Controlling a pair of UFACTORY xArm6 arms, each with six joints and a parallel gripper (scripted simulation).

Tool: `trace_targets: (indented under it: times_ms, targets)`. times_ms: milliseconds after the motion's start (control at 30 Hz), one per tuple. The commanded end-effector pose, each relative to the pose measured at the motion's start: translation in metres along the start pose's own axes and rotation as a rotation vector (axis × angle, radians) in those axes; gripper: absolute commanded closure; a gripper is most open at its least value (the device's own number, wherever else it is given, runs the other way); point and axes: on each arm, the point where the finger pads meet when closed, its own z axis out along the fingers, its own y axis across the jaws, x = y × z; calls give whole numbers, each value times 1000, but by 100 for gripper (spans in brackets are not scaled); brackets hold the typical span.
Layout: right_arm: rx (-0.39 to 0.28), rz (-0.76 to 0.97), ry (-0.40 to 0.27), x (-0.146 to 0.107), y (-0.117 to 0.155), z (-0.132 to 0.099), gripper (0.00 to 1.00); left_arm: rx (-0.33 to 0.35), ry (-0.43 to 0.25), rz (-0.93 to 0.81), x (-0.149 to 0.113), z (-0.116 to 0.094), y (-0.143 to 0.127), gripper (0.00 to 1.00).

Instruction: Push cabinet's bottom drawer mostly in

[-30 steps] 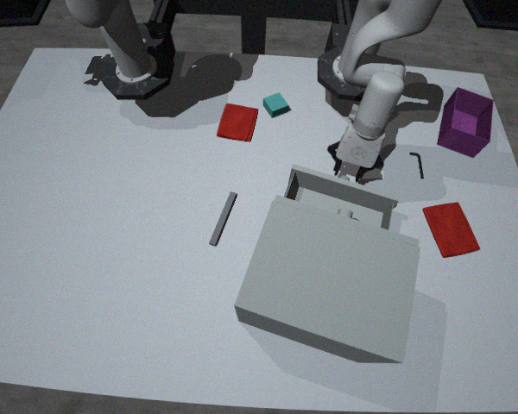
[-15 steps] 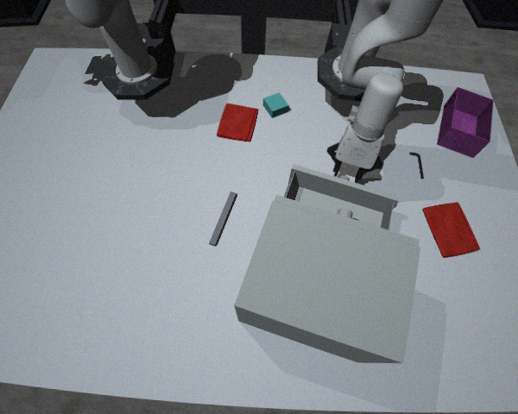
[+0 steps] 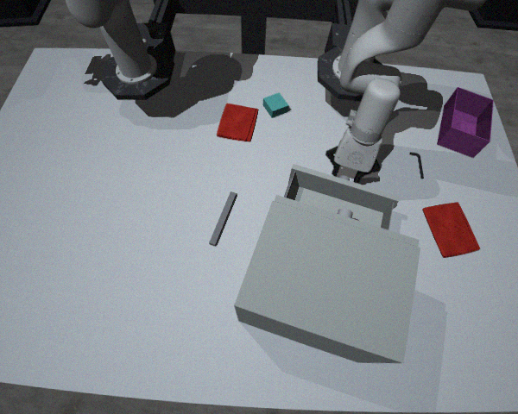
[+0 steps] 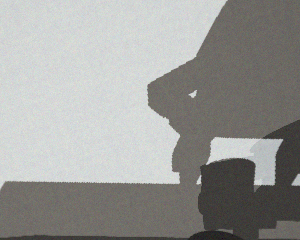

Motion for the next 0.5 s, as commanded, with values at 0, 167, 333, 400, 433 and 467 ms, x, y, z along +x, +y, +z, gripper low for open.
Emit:
trace_targets:
  times_ms: [0,167,333,400,433,467]
  targets:
    - [0,0,3,1,0,-1,0,-1,-2,0,0,5,0,40]
    - [0,0,3,1,0,-1,0,-1,-2,0,1,9,0,40]
    - [0,0,3,1,0,-1,0,-1,-2,0,3,16,0,40]
    - [0,0,3,1,0,-1,0,-1,-2,0,3,18,0,40]
    - [0,0,3,1,0,-1,0,-1,-2,0,4,19,0,40]
    - [0,0,3,1,0,-1,0,-1,-2,0,4,20,0,40]
